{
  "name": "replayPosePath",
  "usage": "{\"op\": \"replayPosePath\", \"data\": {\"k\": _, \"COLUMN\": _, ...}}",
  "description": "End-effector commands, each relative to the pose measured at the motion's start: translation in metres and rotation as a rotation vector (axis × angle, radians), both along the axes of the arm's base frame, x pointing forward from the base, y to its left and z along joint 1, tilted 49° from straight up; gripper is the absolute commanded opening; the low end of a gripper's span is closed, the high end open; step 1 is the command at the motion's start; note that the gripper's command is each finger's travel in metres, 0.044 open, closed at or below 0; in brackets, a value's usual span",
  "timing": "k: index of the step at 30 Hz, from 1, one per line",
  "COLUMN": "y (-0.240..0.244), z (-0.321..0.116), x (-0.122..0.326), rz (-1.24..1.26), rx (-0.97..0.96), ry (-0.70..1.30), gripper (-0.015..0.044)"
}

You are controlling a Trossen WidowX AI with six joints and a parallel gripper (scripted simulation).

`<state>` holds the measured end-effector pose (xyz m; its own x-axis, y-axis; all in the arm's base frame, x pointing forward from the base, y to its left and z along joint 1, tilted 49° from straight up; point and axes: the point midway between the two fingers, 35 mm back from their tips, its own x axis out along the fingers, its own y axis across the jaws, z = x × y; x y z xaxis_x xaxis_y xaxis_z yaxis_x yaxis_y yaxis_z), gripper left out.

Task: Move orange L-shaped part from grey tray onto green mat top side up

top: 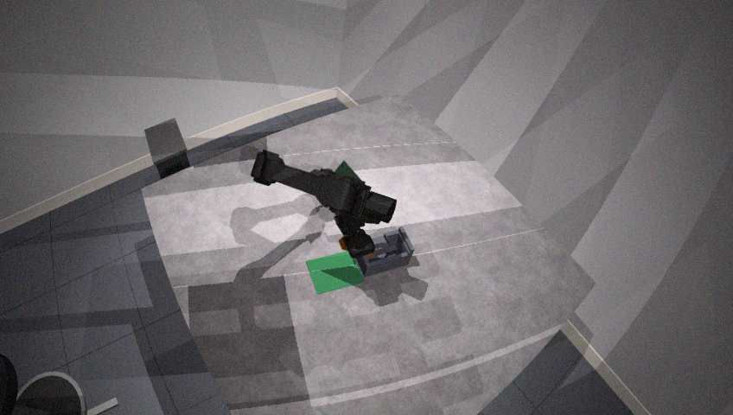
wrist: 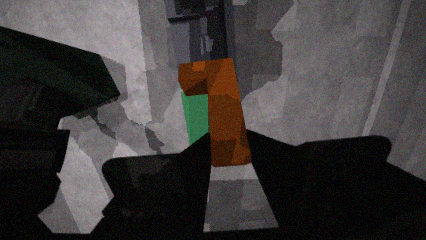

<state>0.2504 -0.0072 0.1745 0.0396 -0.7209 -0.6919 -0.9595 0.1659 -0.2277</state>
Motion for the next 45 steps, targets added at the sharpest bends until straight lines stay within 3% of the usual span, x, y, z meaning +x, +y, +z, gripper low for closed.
{"op": "replayPosePath", "data": {"k": 1, "y": -0.01, "z": 0.009, "x": -0.008, "rz": 0.015, "rx": -0.002, "ry": 0.001, "gripper": 0.0}}
{"op": "replayPosePath", "data": {"k": 45, "y": -0.021, "z": 0.021, "x": -0.016, "rz": 0.03, "rx": 0.006, "ry": -0.013, "gripper": 0.0}}
